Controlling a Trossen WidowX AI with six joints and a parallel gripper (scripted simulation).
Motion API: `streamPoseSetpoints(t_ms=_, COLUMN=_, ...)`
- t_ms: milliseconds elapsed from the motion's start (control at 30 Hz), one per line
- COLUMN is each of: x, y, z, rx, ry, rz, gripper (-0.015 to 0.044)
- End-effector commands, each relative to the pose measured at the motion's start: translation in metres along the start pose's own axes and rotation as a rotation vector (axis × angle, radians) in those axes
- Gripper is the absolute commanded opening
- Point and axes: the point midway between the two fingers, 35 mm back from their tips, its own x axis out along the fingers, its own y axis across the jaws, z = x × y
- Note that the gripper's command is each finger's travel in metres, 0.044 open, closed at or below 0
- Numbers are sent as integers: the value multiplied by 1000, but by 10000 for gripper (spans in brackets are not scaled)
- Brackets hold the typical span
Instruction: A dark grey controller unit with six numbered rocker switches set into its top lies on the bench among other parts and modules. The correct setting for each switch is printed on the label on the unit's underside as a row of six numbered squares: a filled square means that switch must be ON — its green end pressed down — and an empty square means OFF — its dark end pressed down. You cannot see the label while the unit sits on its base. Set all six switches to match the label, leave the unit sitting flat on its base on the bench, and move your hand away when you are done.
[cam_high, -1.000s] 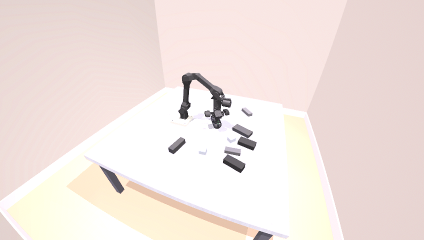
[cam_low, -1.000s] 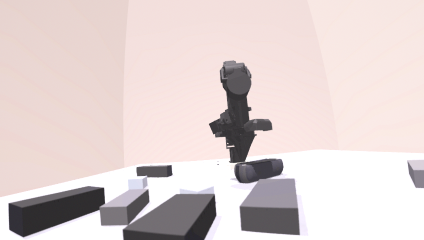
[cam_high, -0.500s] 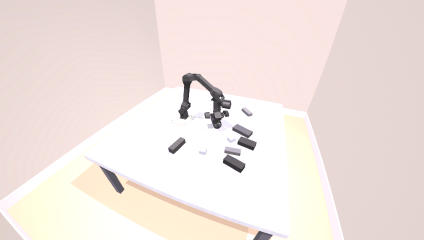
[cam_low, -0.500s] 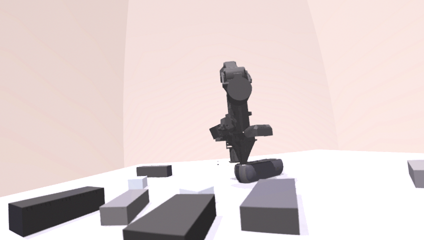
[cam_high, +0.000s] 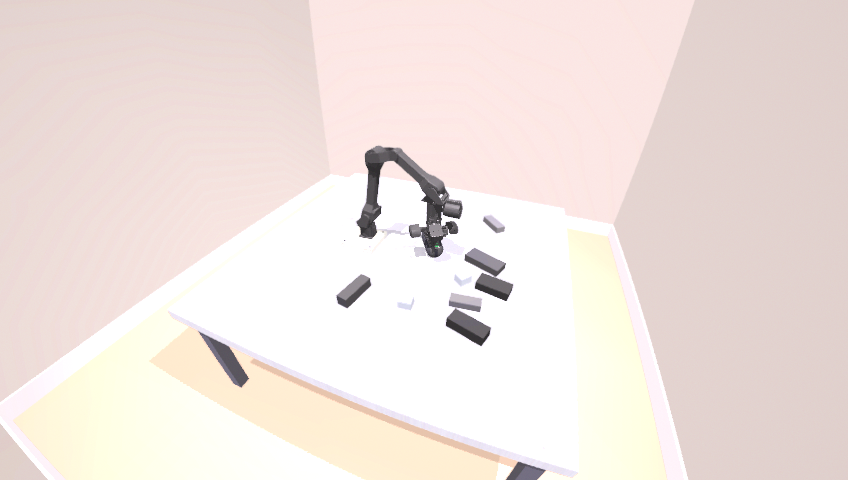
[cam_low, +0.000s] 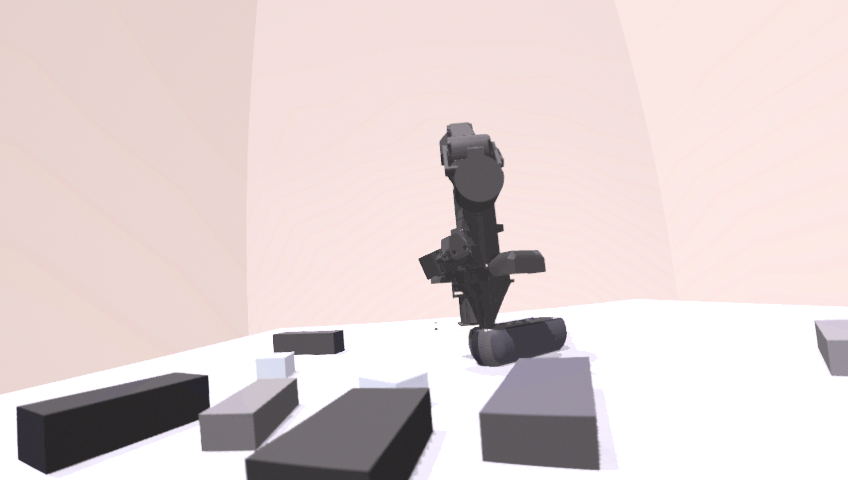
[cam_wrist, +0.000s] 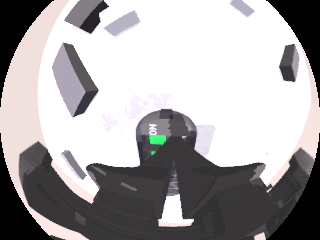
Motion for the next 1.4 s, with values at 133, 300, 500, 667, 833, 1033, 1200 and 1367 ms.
streamPoseSetpoints(t_ms=133, x=2, y=-2, z=-1, rx=-4, ry=3, rz=-6, gripper=0)
streamPoseSetpoints(t_ms=300, x=2, y=-2, z=-1, rx=-4, ry=3, rz=-6, gripper=0)
streamPoseSetpoints(t_ms=500, x=3, y=-2, z=-1, rx=-4, ry=3, rz=-6, gripper=0)
streamPoseSetpoints(t_ms=667, x=-1, y=0, z=0, rx=0, ry=1, rz=-2, gripper=0)
streamPoseSetpoints(t_ms=833, x=-43, y=-1, z=-1, rx=-4, ry=3, rz=-6, gripper=0)
streamPoseSetpoints(t_ms=1033, x=-45, y=4, z=-19, rx=-4, ry=5, rz=-5, gripper=0)
streamPoseSetpoints(t_ms=1200, x=-47, y=9, z=-51, rx=-4, ry=7, rz=-5, gripper=0)
streamPoseSetpoints(t_ms=1367, x=-47, y=9, z=-51, rx=-4, ry=7, rz=-5, gripper=0)
